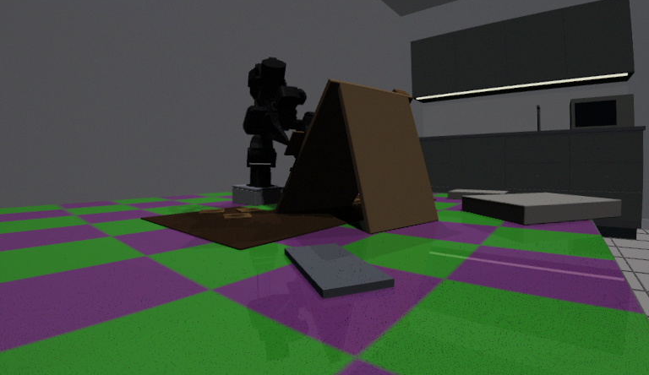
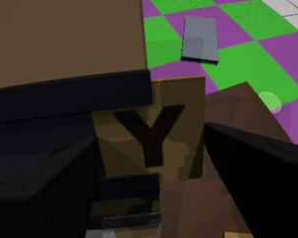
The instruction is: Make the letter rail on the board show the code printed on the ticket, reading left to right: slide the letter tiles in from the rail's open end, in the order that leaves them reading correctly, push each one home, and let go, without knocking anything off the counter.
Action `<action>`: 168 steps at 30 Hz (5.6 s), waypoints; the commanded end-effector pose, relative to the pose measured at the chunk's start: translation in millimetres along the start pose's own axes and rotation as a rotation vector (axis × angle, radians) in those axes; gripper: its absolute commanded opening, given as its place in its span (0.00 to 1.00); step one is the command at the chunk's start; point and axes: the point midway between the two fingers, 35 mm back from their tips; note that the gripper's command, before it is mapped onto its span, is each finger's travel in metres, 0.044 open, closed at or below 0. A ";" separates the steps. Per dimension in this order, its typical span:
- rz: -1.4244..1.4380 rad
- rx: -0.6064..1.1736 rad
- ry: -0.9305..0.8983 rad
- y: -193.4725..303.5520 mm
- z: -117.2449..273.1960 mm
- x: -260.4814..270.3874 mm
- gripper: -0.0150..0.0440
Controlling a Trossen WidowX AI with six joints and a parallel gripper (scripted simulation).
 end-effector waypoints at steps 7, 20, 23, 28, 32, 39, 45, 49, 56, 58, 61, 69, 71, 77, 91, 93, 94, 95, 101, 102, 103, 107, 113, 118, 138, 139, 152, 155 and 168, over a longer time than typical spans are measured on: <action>-0.003 0.000 0.002 1.2 -0.2 5.3 0.25; -0.004 0.000 0.002 1.8 -0.3 11.8 0.25; -0.004 0.000 0.002 1.9 -0.3 13.3 0.25; -0.004 0.000 0.002 2.1 -0.3 15.6 0.25; -0.004 0.000 0.002 1.9 -0.3 16.0 0.25; -0.004 0.000 0.001 1.9 -0.3 18.7 0.25; -0.004 0.000 0.001 2.0 -0.3 21.7 0.25; -0.004 0.000 0.001 2.2 -0.3 23.7 0.25; -0.005 0.000 0.001 2.6 -0.3 27.1 0.25; -0.005 0.000 0.001 2.7 -0.3 28.2 0.25; -0.005 0.000 0.001 2.9 -0.3 29.6 0.25; -0.005 0.000 0.001 3.4 -0.3 33.6 0.25; -0.005 0.000 0.001 3.5 -0.3 34.6 0.25; -0.005 0.000 0.000 3.9 -0.3 37.4 0.25; -0.006 0.000 0.000 4.3 -0.4 44.2 0.25; -0.006 0.000 0.000 4.4 -0.3 45.1 0.25; -0.006 0.000 0.000 4.4 -0.3 45.6 0.25; -0.006 0.000 0.000 4.4 -0.3 46.1 0.25; -0.006 0.000 0.000 4.5 -0.3 49.0 0.25; -0.006 0.000 0.000 4.5 -0.3 49.4 0.25; -0.006 0.000 0.000 4.5 -0.3 49.9 0.25; -0.007 0.000 0.000 4.6 -0.3 51.9 0.25; -0.007 0.000 0.000 4.7 -0.3 54.8 0.25; -0.007 0.000 -0.001 4.8 -0.2 57.1 0.25; -0.008 0.000 -0.001 5.7 -0.2 66.7 0.25; -0.008 0.000 -0.001 5.8 -0.2 67.2 0.25; -0.008 0.000 -0.001 6.4 -0.2 73.3 0.25; -0.008 0.000 -0.002 6.5 -0.2 74.8 0.25; -0.009 0.000 -0.002 6.9 -0.2 81.0 0.25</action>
Point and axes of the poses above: the point midway between the two fingers, 35 mm back from their tips, its own z axis back along the fingers, its own x axis across the jaws, y = z × x, and after that the axes turned 5 degrees about -z, right-handed
